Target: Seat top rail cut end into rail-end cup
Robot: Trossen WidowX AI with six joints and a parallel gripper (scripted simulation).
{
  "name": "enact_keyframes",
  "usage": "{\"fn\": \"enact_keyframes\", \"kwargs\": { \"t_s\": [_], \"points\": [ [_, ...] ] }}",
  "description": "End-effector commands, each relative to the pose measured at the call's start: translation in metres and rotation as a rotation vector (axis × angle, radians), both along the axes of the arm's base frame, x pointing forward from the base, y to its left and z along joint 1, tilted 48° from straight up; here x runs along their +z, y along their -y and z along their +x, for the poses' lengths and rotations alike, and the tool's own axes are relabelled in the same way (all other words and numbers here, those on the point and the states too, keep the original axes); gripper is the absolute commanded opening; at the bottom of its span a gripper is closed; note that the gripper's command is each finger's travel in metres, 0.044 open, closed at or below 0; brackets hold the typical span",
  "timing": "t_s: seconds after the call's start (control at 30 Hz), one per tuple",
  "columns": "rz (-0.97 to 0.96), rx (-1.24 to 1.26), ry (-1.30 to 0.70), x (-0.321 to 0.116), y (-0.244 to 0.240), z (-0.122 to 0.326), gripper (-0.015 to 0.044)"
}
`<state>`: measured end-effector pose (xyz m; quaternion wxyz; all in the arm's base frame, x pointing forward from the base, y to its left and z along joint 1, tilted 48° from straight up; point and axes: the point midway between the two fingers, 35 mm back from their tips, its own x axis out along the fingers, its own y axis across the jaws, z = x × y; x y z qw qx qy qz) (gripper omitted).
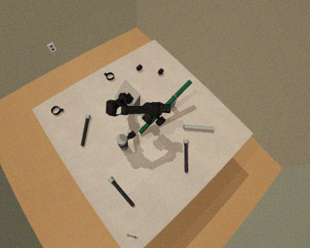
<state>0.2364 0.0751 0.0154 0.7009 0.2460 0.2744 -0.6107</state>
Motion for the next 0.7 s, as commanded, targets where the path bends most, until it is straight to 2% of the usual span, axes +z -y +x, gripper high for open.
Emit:
{"fn": "enact_keyframes", "kwargs": {
  "t_s": [0.0,0.67],
  "points": [
    [-0.006,0.005,-0.005,-0.005,0.006,-0.001,0.044],
    [-0.005,0.006,-0.005,-0.026,0.027,0.004,0.044]
  ]
}}
